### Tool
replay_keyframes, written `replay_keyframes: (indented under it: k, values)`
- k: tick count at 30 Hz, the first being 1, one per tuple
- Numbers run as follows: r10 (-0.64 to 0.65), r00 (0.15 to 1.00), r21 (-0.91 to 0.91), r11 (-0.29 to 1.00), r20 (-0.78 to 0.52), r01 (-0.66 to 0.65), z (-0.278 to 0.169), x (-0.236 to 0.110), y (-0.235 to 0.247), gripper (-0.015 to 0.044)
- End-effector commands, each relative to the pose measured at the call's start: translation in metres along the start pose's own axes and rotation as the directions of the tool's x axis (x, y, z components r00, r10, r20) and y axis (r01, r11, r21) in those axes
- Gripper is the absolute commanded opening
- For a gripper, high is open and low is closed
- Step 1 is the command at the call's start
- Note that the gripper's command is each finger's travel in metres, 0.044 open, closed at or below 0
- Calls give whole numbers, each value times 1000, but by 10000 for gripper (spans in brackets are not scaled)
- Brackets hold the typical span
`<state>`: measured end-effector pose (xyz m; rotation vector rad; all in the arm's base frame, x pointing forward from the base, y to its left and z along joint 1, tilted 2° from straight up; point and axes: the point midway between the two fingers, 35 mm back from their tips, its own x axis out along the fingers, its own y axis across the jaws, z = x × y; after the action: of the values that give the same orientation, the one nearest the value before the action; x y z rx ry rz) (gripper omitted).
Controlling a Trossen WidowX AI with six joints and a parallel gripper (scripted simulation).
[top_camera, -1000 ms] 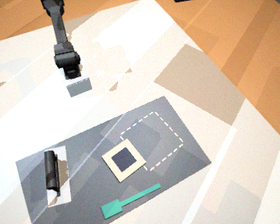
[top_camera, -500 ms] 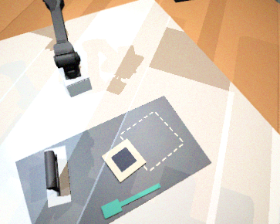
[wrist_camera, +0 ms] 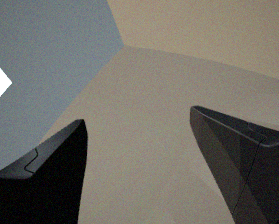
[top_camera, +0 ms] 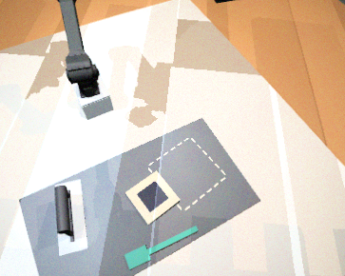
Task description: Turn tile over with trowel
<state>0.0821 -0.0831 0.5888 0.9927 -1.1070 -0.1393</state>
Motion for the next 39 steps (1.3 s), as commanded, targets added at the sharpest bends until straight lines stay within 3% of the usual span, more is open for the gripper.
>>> replay_keyframes:
  k: [1, 20, 39]
  values:
    - [-58, 996, -111, 993, -70, 50, -28, 13, -17, 270]
    - [-389, 870, -588, 794, -303, 151, -135, 46, -126, 270]
    - [-731, 555, -880, 476, -397, -3, -209, 29, -262, 270]
